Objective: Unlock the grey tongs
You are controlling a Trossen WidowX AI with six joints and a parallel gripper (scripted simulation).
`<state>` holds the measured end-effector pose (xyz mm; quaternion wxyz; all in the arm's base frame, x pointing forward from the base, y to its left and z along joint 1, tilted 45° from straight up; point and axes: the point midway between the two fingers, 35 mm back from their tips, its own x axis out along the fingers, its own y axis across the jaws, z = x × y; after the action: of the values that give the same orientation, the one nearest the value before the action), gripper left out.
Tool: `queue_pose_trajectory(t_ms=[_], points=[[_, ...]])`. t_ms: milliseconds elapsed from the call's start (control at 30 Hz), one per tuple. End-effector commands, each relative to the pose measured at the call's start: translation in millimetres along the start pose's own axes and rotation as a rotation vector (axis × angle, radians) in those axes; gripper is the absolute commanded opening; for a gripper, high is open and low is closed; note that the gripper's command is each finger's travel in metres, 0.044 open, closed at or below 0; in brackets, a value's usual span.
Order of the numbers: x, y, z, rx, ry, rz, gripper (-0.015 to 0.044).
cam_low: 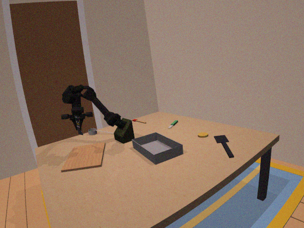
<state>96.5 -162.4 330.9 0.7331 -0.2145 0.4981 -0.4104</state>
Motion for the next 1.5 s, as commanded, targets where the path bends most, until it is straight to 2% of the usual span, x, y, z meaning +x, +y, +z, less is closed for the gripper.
queue_pose_trajectory(t_ms=[0, 433, 800, 1467], points=[[7.5, -1.8, -1.8, 0.032, 0.06, 0.02, -0.015], [31.3, -6.2, -14.5, 0.128, 0.24, 0.079, -0.015], [34.2, -5.9, -14.6, 0.129, 0.243, 0.081, -0.015], [66.1, -1.8, -15.8, 0.132, 0.246, 0.085, -0.015]])
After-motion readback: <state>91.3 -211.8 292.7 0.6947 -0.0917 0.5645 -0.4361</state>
